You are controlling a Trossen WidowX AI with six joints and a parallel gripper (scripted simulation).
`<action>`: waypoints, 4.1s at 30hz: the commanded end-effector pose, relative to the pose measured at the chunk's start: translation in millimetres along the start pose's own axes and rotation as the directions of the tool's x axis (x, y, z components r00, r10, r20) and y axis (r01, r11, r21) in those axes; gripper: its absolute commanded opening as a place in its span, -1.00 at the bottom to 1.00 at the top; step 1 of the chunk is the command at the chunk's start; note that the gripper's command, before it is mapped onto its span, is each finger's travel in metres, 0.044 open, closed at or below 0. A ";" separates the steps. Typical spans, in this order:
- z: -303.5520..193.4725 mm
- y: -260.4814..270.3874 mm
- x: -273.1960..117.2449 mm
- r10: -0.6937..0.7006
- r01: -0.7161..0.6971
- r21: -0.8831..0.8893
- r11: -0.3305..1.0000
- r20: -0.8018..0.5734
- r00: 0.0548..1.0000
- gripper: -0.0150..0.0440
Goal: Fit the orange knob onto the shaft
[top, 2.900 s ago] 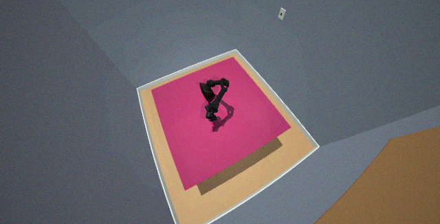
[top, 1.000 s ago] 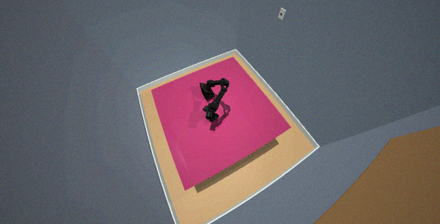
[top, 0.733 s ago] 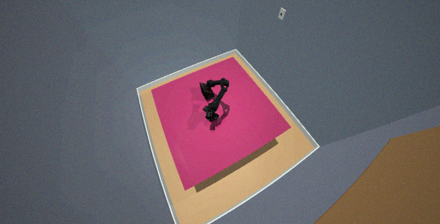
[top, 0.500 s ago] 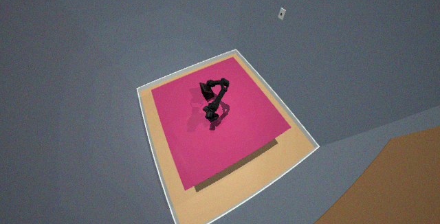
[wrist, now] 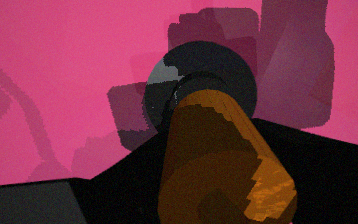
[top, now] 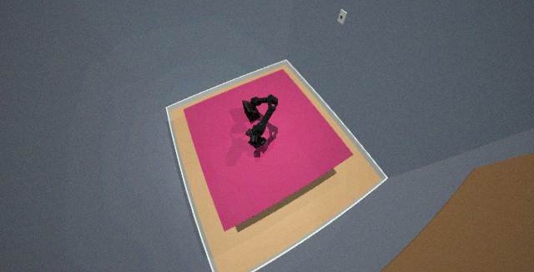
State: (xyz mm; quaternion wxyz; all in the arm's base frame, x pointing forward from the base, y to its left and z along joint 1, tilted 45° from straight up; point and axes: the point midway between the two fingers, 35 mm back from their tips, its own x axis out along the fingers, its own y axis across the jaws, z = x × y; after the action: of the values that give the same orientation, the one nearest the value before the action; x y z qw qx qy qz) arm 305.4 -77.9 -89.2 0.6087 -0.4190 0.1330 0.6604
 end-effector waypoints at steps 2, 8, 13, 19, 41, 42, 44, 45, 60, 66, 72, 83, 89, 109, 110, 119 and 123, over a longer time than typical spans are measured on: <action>-0.2 -0.4 1.2 -0.001 0.001 -0.119 0.993 0.000 1.000 -0.49; 0.3 0.6 2.1 -0.001 0.001 -0.119 0.993 0.000 1.000 -0.49; 0.3 0.3 4.0 -0.001 0.001 -0.119 0.993 0.000 1.000 -0.49; 0.4 0.4 3.7 -0.001 0.001 -0.119 0.993 0.000 1.000 -0.49; -0.2 -0.7 -0.2 -0.001 0.001 -0.283 0.959 0.000 1.000 -0.49; -0.3 -0.7 0.5 -0.001 0.001 -0.313 0.950 0.000 1.000 -0.49; -0.2 -0.2 1.6 -0.001 0.001 -0.323 0.947 0.000 1.000 -0.49; -0.1 0.1 1.9 -0.001 0.001 -0.323 0.947 0.000 1.000 -0.49; 0.5 0.3 3.7 -0.001 0.001 -0.323 0.947 0.000 1.000 -0.49; 0.6 0.3 4.1 -0.001 0.001 -0.323 0.947 0.000 1.000 -0.49; 0.6 0.5 0.9 -0.001 0.001 -0.322 0.947 0.000 1.000 -0.49; 0.0 -0.5 -0.2 -0.001 0.001 -0.059 0.998 0.000 1.000 -0.49; 0.1 0.5 1.9 -0.001 0.001 0.336 0.942 0.000 1.000 -0.49; 0.4 -0.2 -0.4 -0.001 0.000 0.987 -0.160 0.000 1.000 -0.49; 0.4 -0.4 -0.6 -0.001 0.000 0.974 -0.229 0.000 1.000 -0.49; 1.2 0.3 0.7 -0.001 0.000 0.817 -0.576 0.000 1.000 -0.49; 0.7 0.7 1.5 -0.001 0.000 0.817 -0.576 0.000 1.000 -0.49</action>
State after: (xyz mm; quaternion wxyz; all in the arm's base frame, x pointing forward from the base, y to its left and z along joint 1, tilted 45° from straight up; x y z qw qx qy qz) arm 304.5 -76.5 -89.4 0.6564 0.3394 0.6449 0.1949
